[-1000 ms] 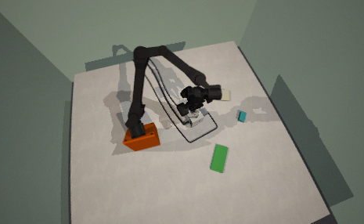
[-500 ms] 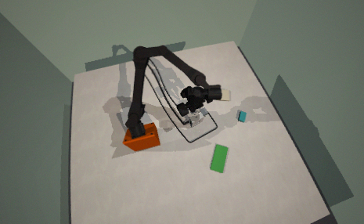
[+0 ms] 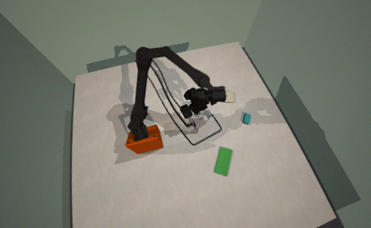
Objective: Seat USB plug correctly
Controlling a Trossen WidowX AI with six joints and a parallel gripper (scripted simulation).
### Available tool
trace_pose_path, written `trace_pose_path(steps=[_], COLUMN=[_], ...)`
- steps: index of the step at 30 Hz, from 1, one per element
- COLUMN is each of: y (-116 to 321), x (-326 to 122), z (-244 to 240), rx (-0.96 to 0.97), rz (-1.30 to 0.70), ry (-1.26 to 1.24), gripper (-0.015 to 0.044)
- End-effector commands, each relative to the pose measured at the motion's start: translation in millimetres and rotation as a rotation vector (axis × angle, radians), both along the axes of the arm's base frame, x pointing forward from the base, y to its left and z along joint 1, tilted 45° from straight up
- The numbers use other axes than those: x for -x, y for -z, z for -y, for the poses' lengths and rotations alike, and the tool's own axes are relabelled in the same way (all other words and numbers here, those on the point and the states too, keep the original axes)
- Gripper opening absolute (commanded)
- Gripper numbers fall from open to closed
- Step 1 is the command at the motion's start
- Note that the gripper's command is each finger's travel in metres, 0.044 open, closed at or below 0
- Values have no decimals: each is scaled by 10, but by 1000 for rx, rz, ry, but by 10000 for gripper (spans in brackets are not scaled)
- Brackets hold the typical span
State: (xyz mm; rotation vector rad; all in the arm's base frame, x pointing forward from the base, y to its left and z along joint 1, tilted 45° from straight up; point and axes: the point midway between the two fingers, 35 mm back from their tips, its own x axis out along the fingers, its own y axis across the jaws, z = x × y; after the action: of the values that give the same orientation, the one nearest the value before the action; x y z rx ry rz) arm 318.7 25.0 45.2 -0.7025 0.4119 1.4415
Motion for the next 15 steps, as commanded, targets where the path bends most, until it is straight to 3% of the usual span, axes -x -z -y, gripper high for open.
trace_pose_path(steps=[1, 8, 12, 15], y=[7, 7, 0, 0], x=[-3, -3, 0, 0], z=[-26, -26, -1, -1], rx=[-4, -4, 0, 0], rz=[-2, -2, 0, 0], ry=[-4, -4, 0, 0], gripper=[0, 0, 95, 95])
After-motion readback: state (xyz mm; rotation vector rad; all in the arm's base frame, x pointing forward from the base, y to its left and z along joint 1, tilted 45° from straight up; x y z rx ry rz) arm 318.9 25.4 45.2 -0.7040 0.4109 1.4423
